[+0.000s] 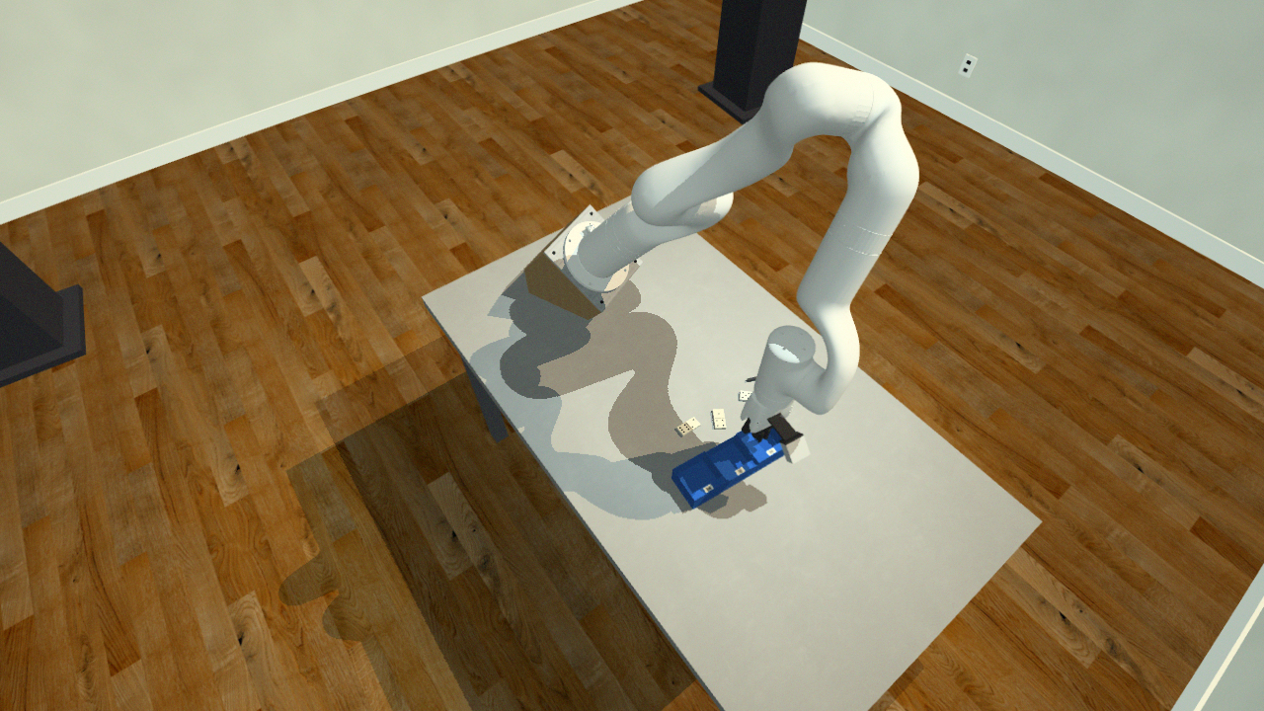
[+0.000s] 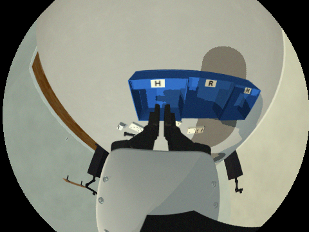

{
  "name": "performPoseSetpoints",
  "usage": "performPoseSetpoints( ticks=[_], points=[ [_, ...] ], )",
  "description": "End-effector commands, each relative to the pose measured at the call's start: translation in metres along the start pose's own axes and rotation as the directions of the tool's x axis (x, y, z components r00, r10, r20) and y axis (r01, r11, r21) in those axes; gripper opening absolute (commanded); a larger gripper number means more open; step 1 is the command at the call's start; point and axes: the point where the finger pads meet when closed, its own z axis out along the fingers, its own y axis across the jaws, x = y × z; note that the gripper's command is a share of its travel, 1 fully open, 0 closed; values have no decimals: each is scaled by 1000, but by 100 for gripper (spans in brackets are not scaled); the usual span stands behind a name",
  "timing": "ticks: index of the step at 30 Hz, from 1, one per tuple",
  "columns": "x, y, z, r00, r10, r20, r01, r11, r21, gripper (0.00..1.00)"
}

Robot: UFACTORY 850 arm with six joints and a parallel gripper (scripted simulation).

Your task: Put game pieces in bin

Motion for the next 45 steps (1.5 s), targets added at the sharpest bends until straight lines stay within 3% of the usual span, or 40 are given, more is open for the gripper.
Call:
performPoseSetpoints(
  ticks=[1,14,45],
  points=[
    [1,0,13,1000,-1,-4,1,1000,1,7],
    [1,0,41,1000,-1,-4,1,1000,1,7],
    [1,0,41,1000,-1,-4,1,1000,1,7]
  ],
)
